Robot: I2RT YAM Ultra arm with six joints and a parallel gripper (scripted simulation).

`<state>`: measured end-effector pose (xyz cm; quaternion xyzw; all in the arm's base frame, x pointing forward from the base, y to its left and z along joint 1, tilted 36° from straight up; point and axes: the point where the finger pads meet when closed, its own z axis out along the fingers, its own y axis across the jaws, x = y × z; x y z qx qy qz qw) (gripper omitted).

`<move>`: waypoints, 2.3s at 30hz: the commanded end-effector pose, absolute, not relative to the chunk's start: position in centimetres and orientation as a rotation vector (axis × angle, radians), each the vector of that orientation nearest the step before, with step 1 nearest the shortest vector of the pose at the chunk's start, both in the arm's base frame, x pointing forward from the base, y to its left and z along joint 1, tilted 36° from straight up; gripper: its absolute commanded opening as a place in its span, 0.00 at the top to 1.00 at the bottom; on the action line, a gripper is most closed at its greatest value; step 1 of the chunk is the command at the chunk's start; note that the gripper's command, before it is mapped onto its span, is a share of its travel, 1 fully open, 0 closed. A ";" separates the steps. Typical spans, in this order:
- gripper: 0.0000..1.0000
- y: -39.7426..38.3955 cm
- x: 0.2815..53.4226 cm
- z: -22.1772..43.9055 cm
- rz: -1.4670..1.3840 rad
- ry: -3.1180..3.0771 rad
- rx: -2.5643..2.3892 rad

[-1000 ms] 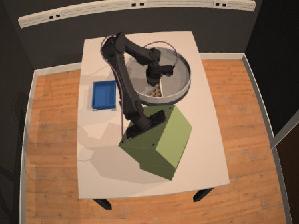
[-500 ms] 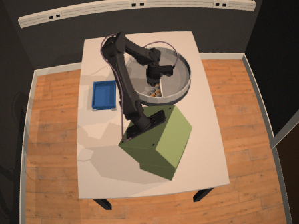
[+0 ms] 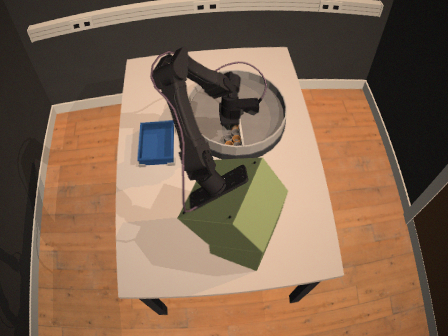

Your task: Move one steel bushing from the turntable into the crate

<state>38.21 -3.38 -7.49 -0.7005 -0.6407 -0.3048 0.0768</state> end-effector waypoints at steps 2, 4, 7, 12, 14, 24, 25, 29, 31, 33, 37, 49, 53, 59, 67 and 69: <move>0.87 -4.7 39.1 -6.7 -0.922 -1.925 -2.139; 0.87 -4.7 39.1 -6.7 -0.922 -1.925 -2.139; 0.87 -4.7 39.1 -6.7 -0.922 -1.925 -2.139; 0.87 -4.7 39.1 -6.7 -0.922 -1.925 -2.139; 0.87 -4.7 39.1 -6.7 -0.921 -1.923 -2.140; 0.87 -4.2 39.5 -6.4 -0.927 -1.941 -2.127; 0.87 -4.2 39.5 -6.4 -0.927 -1.941 -2.127; 0.87 -4.2 39.4 -6.4 -0.924 -1.939 -2.126; 0.87 -4.2 39.4 -6.4 -0.924 -1.939 -2.126; 0.87 -4.2 39.4 -6.4 -0.924 -1.939 -2.126; 0.87 -4.2 39.4 -6.4 -0.924 -1.939 -2.126; 0.87 -4.2 39.4 -6.4 -0.924 -1.939 -2.126; 0.87 -4.2 39.4 -6.4 -0.924 -1.939 -2.126; 0.87 -3.4 39.1 -7.9 -0.906 -1.928 -2.117; 0.87 -2.3 38.5 -10.1 -0.882 -1.895 -2.128; 0.87 -2.8 39.1 -9.3 -0.907 -1.907 -2.140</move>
